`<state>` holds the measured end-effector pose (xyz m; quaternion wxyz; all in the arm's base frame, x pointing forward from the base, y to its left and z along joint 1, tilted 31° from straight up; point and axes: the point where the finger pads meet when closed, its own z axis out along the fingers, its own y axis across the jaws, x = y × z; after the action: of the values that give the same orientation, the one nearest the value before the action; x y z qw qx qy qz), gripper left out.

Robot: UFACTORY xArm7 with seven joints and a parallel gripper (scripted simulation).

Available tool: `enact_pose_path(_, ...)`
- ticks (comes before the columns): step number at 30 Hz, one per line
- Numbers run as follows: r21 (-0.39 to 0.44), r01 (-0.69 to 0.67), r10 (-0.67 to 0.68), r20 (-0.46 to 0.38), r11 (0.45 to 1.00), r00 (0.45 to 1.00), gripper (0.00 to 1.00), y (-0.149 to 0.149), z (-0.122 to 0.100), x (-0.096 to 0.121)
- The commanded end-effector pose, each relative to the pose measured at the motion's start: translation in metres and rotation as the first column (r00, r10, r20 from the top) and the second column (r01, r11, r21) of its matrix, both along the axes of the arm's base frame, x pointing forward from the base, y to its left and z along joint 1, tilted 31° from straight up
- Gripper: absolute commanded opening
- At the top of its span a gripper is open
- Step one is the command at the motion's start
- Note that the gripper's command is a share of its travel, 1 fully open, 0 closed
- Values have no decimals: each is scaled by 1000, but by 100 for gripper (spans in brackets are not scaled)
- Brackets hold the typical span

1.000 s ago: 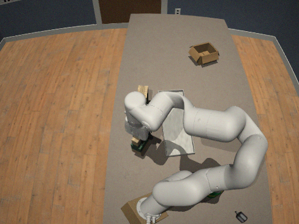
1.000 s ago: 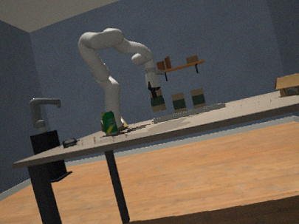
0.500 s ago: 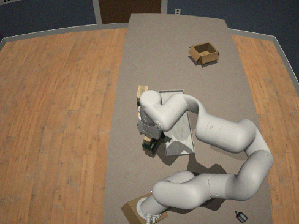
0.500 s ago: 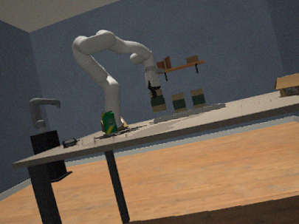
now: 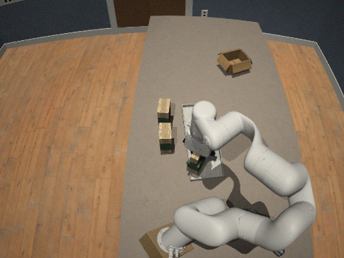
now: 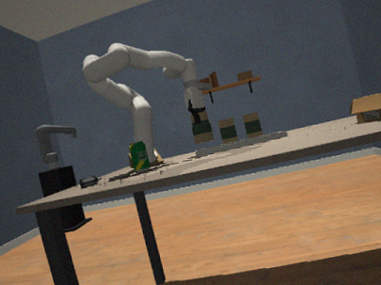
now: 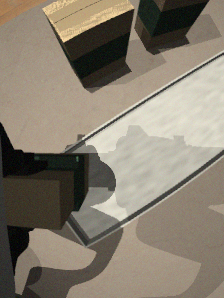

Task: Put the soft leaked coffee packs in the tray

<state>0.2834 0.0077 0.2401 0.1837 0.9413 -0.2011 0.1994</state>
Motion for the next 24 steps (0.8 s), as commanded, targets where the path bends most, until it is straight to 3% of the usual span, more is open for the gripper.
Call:
enact_pose_path(1,2,-2,2,4,1000,1000,27,-16,11,3)
enact_pose_path(9,3,-2,2,4,1000,1000,27,-39,24,7)
enact_pose_path(24,2,-2,2,4,1000,1000,27,-42,25,7)
